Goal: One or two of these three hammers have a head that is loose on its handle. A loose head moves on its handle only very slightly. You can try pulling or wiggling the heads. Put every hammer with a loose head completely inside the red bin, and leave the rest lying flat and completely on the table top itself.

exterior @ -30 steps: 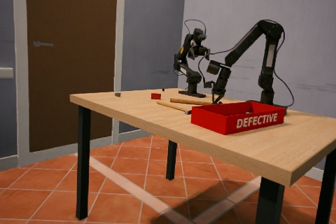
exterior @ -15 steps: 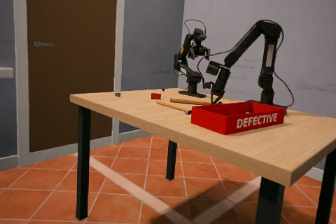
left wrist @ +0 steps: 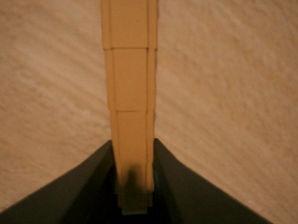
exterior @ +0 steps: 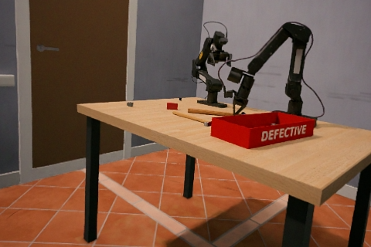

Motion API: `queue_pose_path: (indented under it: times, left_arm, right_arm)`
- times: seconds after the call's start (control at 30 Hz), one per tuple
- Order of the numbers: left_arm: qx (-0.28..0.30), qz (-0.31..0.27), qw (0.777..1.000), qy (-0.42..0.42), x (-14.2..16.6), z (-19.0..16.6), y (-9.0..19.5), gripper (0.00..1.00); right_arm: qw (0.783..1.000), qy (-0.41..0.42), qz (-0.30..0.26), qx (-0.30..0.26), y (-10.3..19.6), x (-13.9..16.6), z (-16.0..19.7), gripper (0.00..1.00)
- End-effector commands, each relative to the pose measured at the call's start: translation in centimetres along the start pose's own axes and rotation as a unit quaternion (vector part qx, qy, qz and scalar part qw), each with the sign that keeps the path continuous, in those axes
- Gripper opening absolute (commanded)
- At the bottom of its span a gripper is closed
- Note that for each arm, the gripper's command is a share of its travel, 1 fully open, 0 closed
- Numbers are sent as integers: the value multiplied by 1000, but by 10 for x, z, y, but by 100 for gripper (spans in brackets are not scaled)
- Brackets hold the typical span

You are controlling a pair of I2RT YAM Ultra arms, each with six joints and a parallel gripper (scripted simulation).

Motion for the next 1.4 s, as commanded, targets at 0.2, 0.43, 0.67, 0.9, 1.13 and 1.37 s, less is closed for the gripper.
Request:
queue_pose_path:
  times: [0.2,0.43,0.67,0.9,1.13,1.37]
  left_arm:
    - [-1,-6,1000,-2,-3,0,2,0]
    - [-1,-9,1000,-4,-12,0,30,15]
    - [-1,-10,1000,-4,-23,1,74,15]
    - [-1,18,1000,-4,-12,1,79,15]
    - [19,12,998,-55,-3,19,103,15]
    - [26,0,996,-86,22,57,114,15]
  right_arm:
    - [1000,0,-2,-1,6,0,0,100]
    - [1000,0,-2,-1,6,0,0,100]
    - [1000,0,-2,-1,6,0,0,100]
    - [1000,0,-2,-1,6,0,0,100]
    - [1000,-1,-19,-4,9,-7,1,100]
    - [995,3,-91,-26,-16,-61,14,100]
Point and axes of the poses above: on each arm, the point where the finger pads meet when closed, its own y axis back along the fingers, its own z axis across the jaws, x = y × z, the point moved 2 cm from there along y, back along the fingers, and after that the axes turned 3 degrees about -y, right-handed, at the moved point
